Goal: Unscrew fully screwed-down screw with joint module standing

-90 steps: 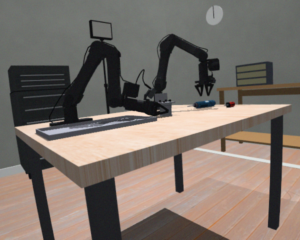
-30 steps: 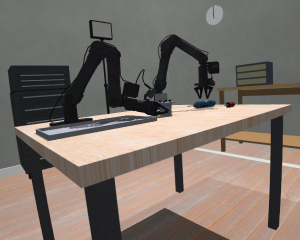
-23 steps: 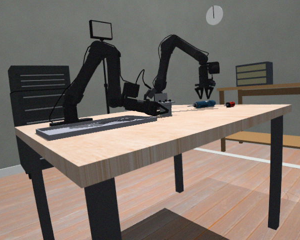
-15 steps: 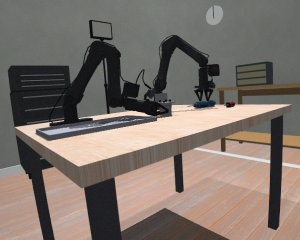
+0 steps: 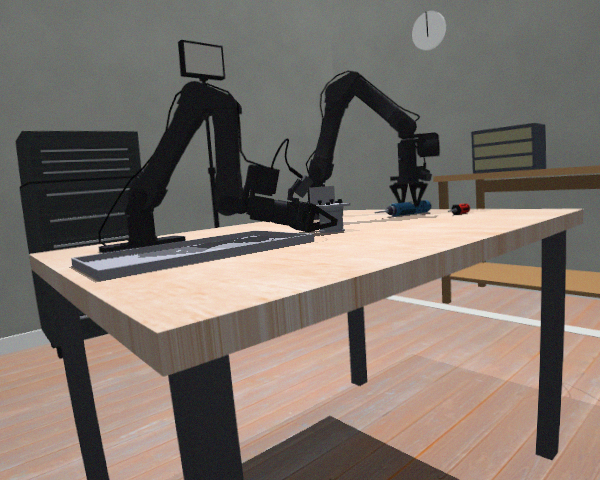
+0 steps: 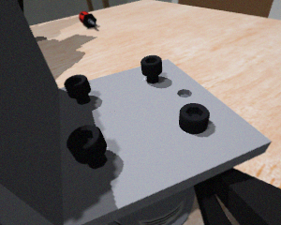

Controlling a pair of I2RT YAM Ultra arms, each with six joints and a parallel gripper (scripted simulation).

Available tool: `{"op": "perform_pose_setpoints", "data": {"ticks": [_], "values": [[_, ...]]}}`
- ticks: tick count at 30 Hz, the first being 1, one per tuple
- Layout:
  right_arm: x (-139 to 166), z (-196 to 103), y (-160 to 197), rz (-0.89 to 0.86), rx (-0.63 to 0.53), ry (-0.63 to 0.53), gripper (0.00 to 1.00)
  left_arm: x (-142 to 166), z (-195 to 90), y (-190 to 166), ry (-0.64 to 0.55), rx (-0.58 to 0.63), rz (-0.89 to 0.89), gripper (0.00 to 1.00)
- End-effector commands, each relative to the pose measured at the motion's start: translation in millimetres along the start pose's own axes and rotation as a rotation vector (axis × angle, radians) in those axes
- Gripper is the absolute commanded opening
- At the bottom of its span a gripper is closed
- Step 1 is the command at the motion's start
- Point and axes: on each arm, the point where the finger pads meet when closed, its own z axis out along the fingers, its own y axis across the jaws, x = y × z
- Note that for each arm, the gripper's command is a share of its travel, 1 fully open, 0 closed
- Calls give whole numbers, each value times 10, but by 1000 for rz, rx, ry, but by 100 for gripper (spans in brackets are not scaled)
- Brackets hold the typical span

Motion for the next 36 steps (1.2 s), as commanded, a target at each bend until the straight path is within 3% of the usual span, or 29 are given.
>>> {"op": "perform_pose_setpoints", "data": {"ticks": [1,17,28,29,36], "values": [[-22,14,-2,3,3,-1,59,-12,105,15,-14,-9,1,65],[-22,14,-2,3,3,-1,59,-108,56,-149,-44,40,12,65],[-22,14,-2,3,3,-1,59,-51,86,-63,-23,22,7,65],[-22,14,-2,3,3,-1,59,-51,86,-63,-23,22,7,55],[-22,14,-2,3,3,-1,59,-51,86,-63,-23,22,7,55]]}}
